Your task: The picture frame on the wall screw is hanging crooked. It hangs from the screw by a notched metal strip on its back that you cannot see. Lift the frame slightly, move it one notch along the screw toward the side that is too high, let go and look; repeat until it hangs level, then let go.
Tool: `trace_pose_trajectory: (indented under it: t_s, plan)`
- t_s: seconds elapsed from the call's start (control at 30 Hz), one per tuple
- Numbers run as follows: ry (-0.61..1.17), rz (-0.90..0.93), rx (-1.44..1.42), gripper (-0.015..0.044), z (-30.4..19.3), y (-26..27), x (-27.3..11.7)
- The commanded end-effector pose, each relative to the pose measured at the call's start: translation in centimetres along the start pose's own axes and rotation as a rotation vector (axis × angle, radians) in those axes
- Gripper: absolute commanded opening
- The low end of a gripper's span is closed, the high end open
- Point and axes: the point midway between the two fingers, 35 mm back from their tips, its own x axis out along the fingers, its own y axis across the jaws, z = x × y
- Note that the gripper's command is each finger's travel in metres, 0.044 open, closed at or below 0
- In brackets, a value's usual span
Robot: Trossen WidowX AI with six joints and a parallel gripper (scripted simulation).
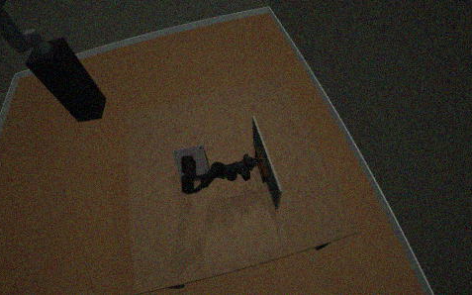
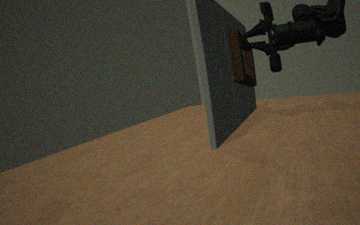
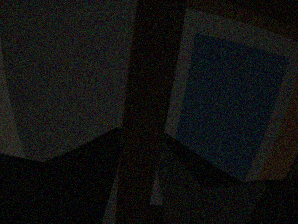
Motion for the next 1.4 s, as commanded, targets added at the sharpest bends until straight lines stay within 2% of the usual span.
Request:
trace_pose_trajectory:
  t_s: [0.0, 1.0, 1.33, 1.37]
  plan:
    - [-0.001, 0.000, -0.001, 0.0000, 0.02, 0.02, 0.00]
    - [-0.001, 0.001, -0.161, 0.0000, -0.04, 0.08, 0.02]
    - [0.002, 0.003, -0.139, 0.0260, -0.08, 0.06, 0.02]
    - [0.002, 0.003, -0.139, 0.0260, -0.08, 0.06, 0.02]
